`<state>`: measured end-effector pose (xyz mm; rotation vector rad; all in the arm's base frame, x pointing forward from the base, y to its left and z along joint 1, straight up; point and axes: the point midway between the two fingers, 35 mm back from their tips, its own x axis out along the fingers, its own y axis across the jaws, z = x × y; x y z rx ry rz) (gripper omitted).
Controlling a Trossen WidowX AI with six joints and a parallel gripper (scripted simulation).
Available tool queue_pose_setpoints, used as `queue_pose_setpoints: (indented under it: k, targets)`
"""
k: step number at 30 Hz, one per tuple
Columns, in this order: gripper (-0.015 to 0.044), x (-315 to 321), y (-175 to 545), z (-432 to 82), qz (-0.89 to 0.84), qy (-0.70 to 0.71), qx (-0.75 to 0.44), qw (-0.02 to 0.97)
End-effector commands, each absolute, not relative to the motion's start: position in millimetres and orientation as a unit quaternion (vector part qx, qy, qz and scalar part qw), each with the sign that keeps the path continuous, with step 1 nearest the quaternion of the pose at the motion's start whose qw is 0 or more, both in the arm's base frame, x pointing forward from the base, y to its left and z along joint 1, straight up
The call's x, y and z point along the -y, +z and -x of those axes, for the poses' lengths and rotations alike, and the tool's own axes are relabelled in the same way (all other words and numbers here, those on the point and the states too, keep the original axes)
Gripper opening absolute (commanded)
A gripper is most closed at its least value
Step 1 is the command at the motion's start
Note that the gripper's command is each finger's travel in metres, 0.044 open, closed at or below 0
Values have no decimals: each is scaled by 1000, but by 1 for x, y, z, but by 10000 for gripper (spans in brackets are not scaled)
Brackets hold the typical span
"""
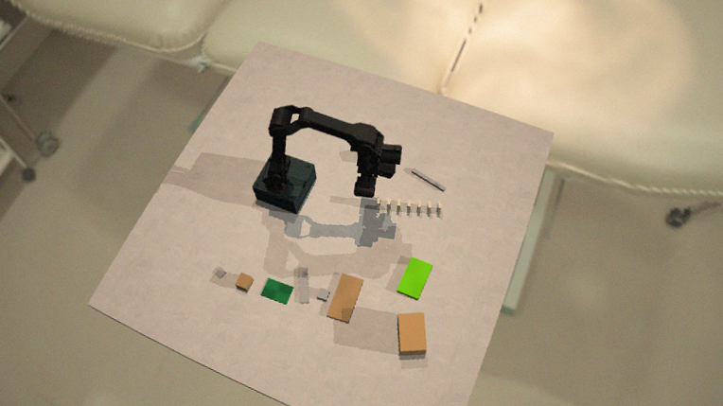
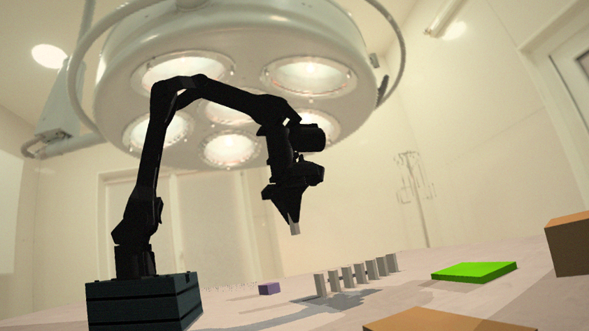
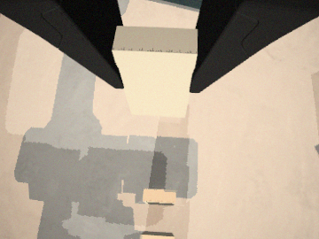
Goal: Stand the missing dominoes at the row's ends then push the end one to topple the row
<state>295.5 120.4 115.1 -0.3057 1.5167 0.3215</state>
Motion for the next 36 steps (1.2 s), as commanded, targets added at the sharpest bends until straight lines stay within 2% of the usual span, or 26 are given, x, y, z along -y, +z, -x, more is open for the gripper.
queue_pose_setpoints:
  k: [1,20,34,36]
  targets:
    - [107,-122,106,-297,144,149,-681,702]
    - [107,-123,-14,-299,144,149,-681,702]
    - [107,-123,-18,-298,144,149,-681,702]
    - [160,-123,-18,-298,144,149,-681,702]
